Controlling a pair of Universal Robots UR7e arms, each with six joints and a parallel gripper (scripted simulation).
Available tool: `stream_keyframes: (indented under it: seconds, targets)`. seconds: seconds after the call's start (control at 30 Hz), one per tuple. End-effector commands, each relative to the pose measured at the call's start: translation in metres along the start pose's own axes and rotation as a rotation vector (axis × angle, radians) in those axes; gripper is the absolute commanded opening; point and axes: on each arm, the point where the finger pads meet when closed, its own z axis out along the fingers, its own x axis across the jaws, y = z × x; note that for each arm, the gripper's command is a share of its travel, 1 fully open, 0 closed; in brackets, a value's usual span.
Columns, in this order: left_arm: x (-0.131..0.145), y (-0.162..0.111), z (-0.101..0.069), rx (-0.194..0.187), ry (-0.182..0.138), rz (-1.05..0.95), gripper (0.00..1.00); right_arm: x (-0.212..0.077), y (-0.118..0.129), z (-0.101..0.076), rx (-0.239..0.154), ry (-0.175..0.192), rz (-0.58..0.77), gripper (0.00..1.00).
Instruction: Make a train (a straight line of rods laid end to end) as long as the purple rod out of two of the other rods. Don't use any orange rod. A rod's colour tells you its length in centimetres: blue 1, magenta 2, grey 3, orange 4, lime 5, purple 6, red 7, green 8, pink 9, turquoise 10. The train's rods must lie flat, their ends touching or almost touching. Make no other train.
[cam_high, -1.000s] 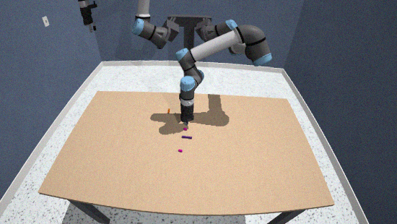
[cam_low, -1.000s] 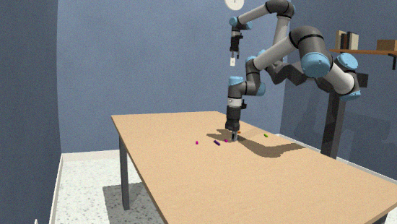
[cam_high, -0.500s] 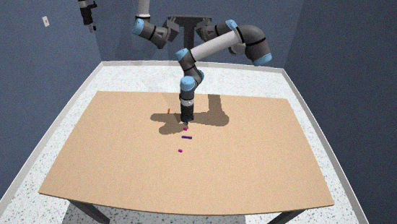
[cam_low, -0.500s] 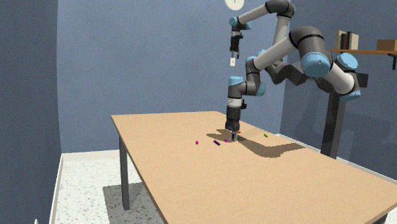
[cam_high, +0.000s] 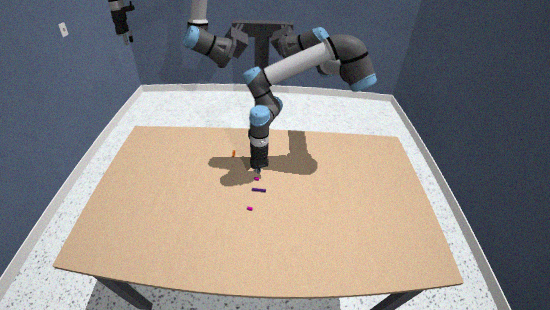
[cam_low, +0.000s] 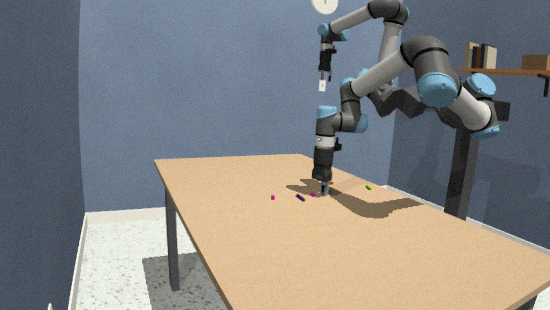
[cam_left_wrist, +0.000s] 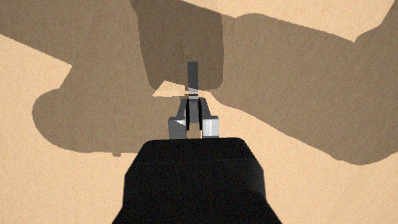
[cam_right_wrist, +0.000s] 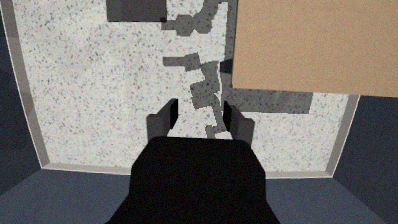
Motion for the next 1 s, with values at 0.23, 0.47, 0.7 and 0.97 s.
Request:
stream_keyframes:
  seconds: [0.23,0.47,0.7,0.97]
  targets:
    - [-0.0004,-0.0002,-0.0008,-0.001,-0.001,0.000,0.24,0.0001,0.0003,-0.0005,-0.001,0.000,0.000,1.00]
    - [-0.0004,-0.0017,-0.0008,-0.001,-0.001,0.000,0.24,0.0001,0.0003,-0.0005,-0.001,0.000,0.000,1.00]
    - [-0.0004,-0.0024,-0.0008,-0.001,-0.001,0.000,0.24,0.0001,0.0003,-0.0005,-0.001,0.000,0.000,1.00]
    - [-0.0004,-0.0024,-0.0008,-0.001,-0.001,0.000,0.24,0.0001,0.0003,-0.0005,-0.001,0.000,0.000,1.00]
